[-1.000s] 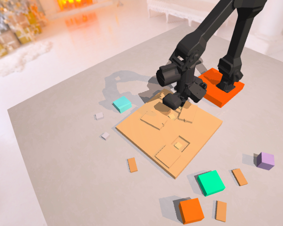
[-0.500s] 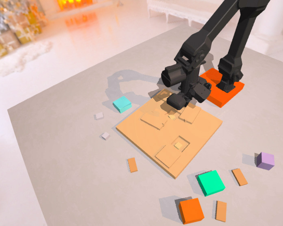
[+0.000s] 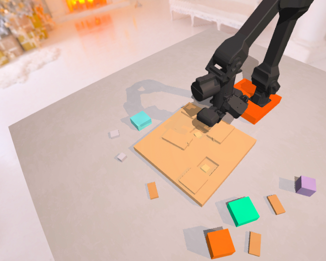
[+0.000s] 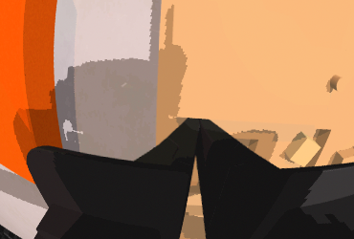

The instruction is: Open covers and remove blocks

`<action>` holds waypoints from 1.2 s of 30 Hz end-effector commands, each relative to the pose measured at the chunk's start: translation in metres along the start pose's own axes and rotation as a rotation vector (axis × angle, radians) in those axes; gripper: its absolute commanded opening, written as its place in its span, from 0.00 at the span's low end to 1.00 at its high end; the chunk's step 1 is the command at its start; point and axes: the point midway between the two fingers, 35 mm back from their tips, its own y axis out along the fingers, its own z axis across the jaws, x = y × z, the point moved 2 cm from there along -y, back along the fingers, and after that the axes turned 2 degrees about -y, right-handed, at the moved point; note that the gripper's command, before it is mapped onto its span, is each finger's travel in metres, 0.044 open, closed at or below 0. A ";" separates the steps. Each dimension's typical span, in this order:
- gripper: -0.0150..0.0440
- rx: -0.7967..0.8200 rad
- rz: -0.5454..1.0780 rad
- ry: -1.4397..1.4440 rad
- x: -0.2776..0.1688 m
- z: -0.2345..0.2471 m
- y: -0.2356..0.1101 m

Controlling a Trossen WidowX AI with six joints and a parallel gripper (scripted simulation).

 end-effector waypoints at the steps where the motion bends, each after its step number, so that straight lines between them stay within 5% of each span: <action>1: 0.25 -0.007 0.000 0.004 0.001 -0.001 -0.006; 36: 0.25 0.001 0.000 0.069 -0.001 -0.003 -0.043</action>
